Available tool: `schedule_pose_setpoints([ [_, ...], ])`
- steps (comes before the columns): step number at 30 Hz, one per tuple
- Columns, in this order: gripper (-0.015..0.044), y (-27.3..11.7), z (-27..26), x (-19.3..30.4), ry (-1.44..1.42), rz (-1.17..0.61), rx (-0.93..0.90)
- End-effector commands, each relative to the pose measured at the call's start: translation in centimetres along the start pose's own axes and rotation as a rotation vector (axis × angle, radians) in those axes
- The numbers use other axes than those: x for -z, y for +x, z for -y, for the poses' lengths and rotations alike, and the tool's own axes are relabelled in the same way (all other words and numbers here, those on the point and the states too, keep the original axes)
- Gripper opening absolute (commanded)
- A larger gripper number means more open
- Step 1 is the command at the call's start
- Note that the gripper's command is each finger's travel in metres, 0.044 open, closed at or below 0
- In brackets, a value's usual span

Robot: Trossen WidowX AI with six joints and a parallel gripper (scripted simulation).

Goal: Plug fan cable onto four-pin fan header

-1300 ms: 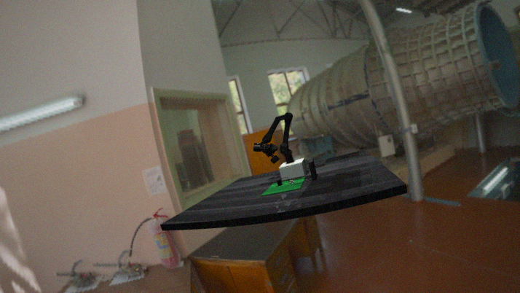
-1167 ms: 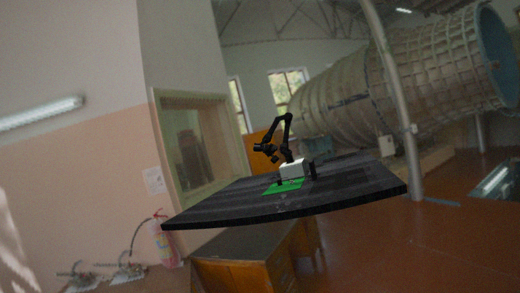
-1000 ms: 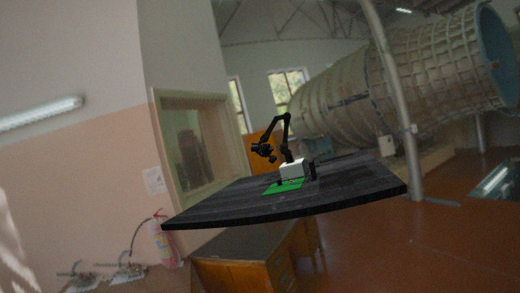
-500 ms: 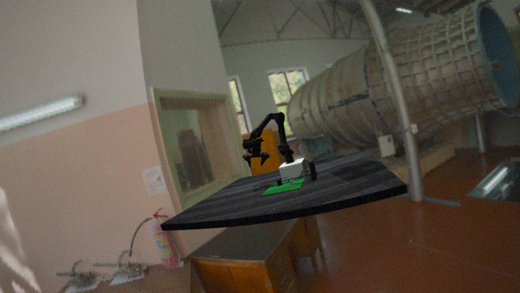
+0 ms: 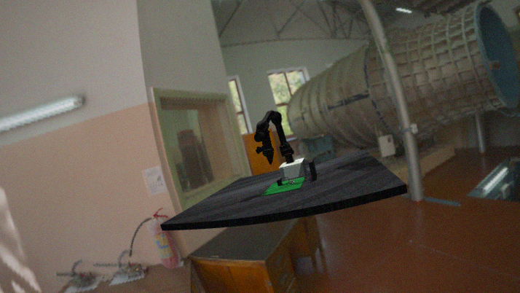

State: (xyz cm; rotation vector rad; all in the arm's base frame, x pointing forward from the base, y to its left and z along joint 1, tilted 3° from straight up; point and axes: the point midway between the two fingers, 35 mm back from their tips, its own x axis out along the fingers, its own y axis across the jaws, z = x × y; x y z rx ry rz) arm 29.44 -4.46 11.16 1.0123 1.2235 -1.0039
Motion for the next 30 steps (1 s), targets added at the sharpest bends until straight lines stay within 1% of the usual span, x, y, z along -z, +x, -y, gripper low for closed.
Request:
schedule_pose_setpoints([
  [1, 0.0440, -0.4, -0.9, 1.5, -0.090, -0.042, -0.007],
  [7, 0.0440, -0.4, -0.9, 1.5, -0.090, -0.042, -0.007],
  [9, 0.0440, 0.4, -1.1, 1.5, -0.090, -0.042, -0.007],
  [12, 0.0440, 3.4, -1.4, 1.5, -0.090, -0.042, -0.007],
  [15, 0.0440, 8.3, -1.2, 1.8, -0.091, -0.042, -0.007],
  [16, 0.0440, 9.3, -1.0, 1.9, -0.091, -0.042, -0.007],
  [30, 0.0440, 10.3, -1.0, 2.0, -0.091, -0.042, -0.007],
])
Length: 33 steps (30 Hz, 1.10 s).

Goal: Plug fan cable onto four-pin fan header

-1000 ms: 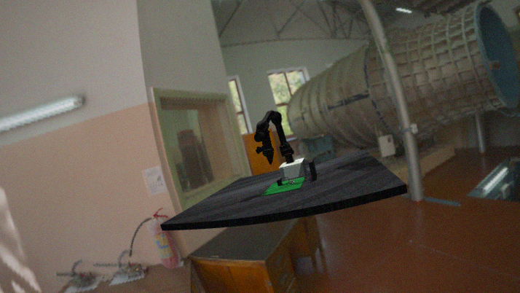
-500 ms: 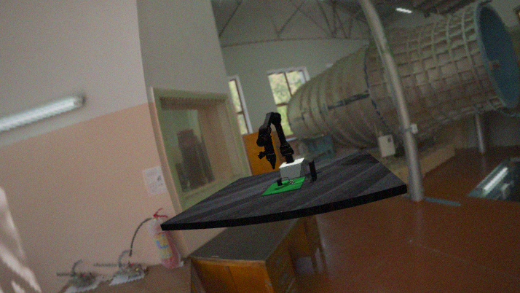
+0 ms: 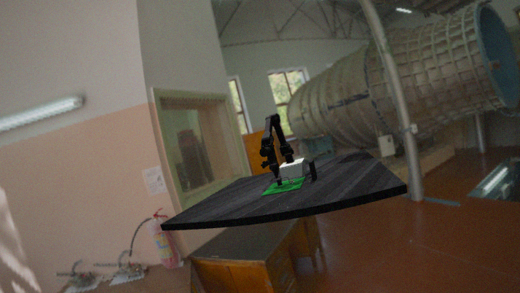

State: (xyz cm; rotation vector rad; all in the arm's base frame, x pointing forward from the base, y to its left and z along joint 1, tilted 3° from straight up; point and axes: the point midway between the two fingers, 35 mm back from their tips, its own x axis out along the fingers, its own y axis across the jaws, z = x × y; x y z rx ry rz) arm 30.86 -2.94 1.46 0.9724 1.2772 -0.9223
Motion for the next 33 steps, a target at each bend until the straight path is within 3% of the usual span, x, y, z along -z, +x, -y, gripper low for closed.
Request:
schedule_pose_setpoints([
  [1, 0.0440, 0.8, 0.1, 0.2, -0.006, -0.008, 0.004],
  [31, 0.0440, 5.0, 0.3, 0.2, -0.006, -0.008, 0.004],
  [33, 0.0387, 4.7, 0.2, 0.1, 0.000, -0.002, 0.005],
])
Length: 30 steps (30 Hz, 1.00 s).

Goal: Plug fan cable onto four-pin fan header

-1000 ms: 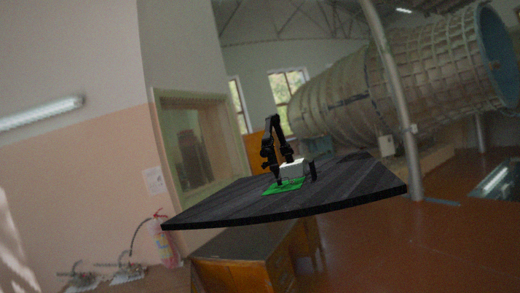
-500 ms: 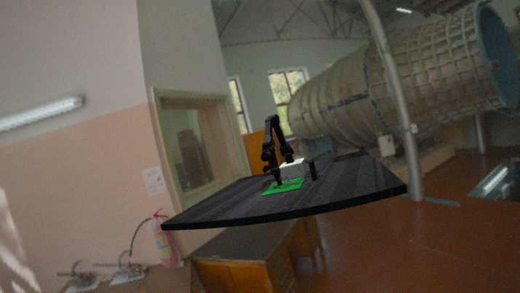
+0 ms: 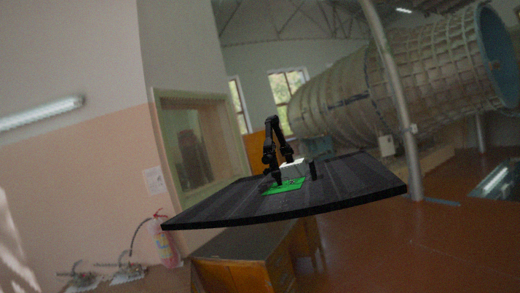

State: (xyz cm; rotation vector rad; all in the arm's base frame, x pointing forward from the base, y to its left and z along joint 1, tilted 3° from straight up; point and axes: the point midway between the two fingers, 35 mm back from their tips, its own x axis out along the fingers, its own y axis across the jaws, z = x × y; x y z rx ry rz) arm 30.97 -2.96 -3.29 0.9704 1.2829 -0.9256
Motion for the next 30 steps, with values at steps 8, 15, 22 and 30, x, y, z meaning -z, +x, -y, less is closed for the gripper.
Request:
schedule_pose_setpoints([
  [8, 0.0178, 0.0, 0.0, 0.0, 0.000, 0.000, -0.001],
  [15, 0.0000, 0.0, 0.0, 0.0, 0.000, 0.000, -0.001],
  [22, 0.0000, -3.9, -0.1, -0.1, -0.004, -0.004, -0.002],
  [30, 0.0000, -4.9, -0.3, 0.7, 0.014, -0.006, -0.002],
])
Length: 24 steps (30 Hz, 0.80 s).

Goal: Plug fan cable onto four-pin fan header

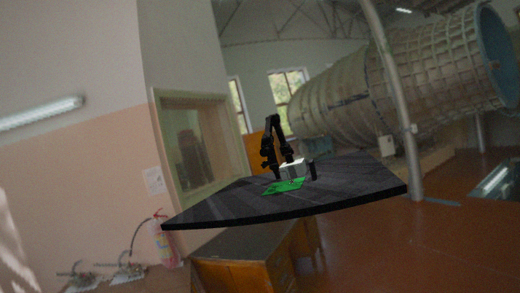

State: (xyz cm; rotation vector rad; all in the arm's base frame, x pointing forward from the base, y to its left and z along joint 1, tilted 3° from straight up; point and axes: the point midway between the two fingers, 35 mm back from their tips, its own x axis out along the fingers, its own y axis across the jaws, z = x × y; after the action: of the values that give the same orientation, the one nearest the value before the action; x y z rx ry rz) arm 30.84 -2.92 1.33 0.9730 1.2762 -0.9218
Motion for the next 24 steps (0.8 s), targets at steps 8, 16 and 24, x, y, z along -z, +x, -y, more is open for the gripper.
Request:
schedule_pose_setpoints([
  [8, 0.0000, -0.3, -1.5, 9.1, 0.211, -0.015, 0.005],
  [16, 0.0000, -0.2, -1.5, 9.1, 0.211, -0.015, 0.005],
  [24, 0.0000, -0.2, -1.5, 9.1, 0.211, -0.015, 0.005],
])
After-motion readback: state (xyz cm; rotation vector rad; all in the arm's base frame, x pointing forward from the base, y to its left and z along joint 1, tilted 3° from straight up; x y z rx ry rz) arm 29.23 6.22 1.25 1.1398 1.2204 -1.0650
